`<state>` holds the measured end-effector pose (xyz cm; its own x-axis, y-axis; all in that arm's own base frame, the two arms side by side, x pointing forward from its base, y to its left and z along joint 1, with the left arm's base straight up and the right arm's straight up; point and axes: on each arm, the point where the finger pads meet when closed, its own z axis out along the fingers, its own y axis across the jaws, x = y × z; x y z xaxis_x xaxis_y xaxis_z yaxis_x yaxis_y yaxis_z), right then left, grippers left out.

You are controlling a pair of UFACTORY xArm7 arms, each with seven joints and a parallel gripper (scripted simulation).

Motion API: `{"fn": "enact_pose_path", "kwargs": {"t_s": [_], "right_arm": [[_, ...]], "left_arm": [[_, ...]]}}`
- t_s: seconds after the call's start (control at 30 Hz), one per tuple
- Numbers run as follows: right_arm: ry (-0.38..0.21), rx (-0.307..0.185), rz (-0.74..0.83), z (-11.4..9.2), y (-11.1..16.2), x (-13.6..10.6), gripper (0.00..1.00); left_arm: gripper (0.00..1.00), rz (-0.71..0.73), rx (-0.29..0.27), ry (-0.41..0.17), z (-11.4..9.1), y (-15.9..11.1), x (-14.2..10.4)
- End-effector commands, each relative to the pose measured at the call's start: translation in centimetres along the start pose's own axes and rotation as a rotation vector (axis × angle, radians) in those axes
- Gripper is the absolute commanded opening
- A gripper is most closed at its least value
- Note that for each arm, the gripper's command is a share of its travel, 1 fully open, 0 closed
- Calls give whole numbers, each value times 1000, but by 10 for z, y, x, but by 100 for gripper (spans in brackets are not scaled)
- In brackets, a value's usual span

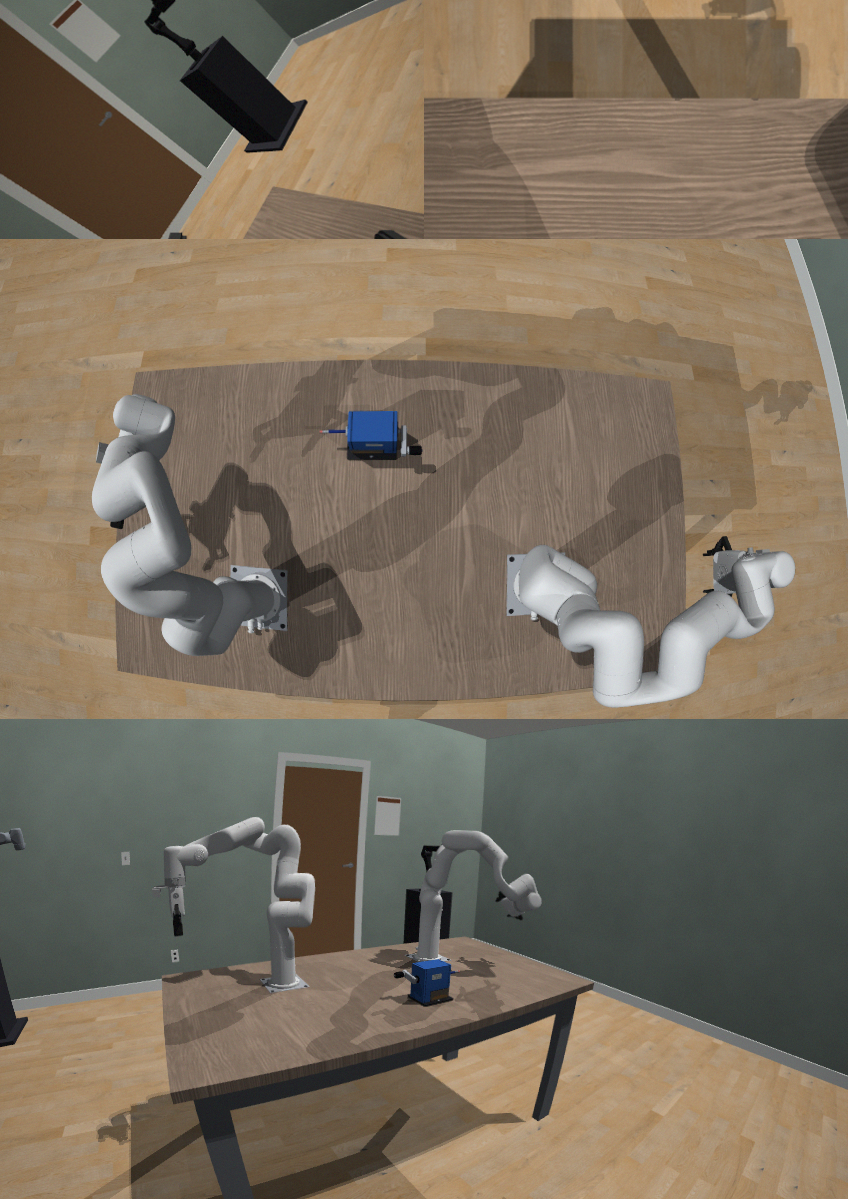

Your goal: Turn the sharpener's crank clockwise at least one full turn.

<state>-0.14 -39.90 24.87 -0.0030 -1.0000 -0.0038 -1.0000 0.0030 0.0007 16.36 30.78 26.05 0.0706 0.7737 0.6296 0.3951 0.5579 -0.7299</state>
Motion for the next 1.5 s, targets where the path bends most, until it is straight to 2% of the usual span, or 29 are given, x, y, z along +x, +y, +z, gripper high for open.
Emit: {"fn": "enact_pose_path", "kwargs": {"t_s": [0.0,0.33,0.4,0.43,0.9,0.97,1.0,1.47], "right_arm": [[4,1,0,-1,0,1,100],[4,1,0,-1,0,1,100],[4,1,0,-1,0,1,100],[4,1,0,-1,0,1,100],[4,1,0,-1,0,1,100],[4,1,0,-1,0,1,100],[4,1,0,-1,0,1,100],[4,1,0,-1,0,1,100]], "left_arm": [[100,13,-71,-36,-23,-15,-32],[100,40,-166,-92,-56,-36,-81],[100,40,-166,-92,-56,-36,-81],[100,48,-194,-109,-65,-42,-96],[100,85,-322,-185,-109,-72,-164],[100,85,-322,-185,-109,-72,-164],[100,93,-351,-202,-119,-78,-178],[100,129,-481,-279,-164,-108,-247]]}}
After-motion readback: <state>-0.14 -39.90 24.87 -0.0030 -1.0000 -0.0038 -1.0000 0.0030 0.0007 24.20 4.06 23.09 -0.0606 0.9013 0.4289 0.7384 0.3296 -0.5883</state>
